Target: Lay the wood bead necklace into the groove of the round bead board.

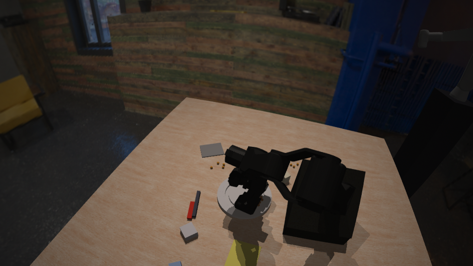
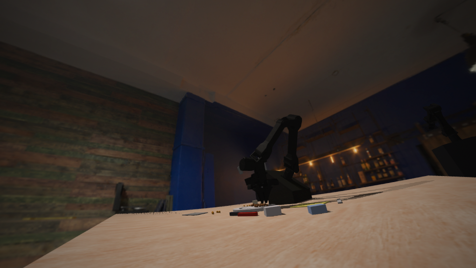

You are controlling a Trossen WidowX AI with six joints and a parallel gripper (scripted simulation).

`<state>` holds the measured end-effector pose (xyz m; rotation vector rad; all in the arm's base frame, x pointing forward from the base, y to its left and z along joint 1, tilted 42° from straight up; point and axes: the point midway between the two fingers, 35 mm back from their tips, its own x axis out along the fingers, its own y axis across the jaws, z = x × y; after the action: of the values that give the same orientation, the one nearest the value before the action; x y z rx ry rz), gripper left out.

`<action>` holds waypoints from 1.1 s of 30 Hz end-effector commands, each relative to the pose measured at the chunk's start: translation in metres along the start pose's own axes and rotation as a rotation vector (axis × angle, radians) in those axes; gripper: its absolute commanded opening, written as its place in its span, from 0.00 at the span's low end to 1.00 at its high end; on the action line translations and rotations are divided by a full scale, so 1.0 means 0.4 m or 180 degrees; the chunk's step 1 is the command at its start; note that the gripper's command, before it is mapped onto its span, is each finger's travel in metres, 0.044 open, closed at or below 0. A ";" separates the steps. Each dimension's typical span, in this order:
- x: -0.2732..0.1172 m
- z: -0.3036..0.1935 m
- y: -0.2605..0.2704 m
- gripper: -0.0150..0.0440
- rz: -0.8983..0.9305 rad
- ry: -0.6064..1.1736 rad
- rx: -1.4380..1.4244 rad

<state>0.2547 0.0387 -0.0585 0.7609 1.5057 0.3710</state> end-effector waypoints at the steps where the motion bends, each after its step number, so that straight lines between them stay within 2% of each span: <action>1: 0.023 -0.010 0.002 0.46 0.0016 0.0034 0.0030; 3: 0.025 -0.010 0.002 0.46 0.0017 0.0036 0.0031; 21: 0.011 -0.002 0.000 0.25 0.0002 0.0008 0.0005; 33: 0.011 -0.002 0.000 0.25 0.0002 0.0008 0.0005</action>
<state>0.2537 0.0412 -0.0617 0.7653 1.5102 0.3663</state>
